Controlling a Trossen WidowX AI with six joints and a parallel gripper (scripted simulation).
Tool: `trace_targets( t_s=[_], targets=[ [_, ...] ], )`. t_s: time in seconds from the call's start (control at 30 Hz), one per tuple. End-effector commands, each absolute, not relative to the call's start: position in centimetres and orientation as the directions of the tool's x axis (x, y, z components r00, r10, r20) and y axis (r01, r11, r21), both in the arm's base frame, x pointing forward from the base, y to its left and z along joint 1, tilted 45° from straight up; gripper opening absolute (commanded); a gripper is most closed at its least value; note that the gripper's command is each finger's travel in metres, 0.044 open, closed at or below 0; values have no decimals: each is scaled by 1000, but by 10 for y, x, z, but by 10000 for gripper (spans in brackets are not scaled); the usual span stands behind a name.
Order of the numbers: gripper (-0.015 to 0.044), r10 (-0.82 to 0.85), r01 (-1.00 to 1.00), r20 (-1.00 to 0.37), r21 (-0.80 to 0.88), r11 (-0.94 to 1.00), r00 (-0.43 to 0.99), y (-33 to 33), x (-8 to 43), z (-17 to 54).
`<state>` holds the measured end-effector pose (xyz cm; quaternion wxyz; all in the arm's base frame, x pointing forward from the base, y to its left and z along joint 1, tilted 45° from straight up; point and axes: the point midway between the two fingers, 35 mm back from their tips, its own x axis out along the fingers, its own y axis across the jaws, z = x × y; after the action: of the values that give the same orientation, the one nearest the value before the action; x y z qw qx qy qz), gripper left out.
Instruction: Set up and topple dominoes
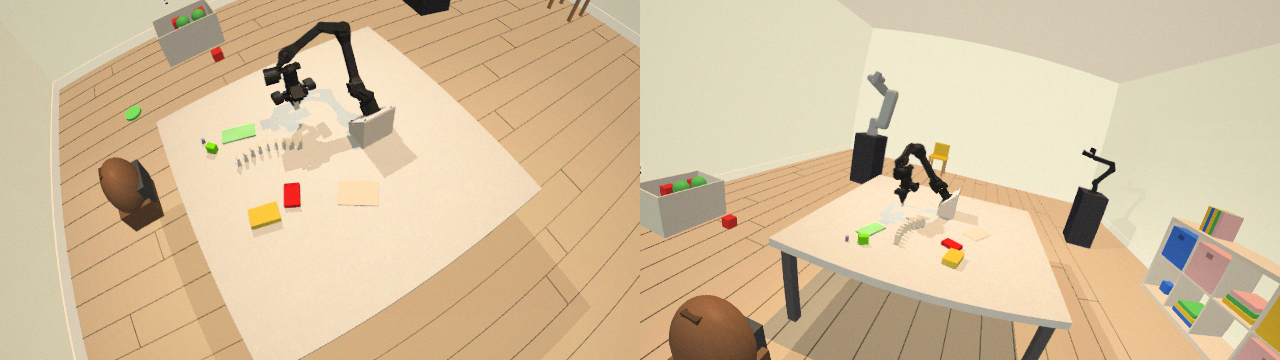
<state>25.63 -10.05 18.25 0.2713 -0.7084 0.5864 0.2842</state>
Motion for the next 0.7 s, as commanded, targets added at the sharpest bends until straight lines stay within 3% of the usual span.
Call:
trace_targets(
  t_s=[0.0, 0.37, 0.67],
  targets=[
    [107, -692, -985, -705, -58, -163, 156, -57, 240, 235],
    [107, -694, -986, -703, -67, -155, 157, -53, 238, 239],
    [107, -678, -831, -717, -468, 300, 159, -12, 258, 203]
  ],
)
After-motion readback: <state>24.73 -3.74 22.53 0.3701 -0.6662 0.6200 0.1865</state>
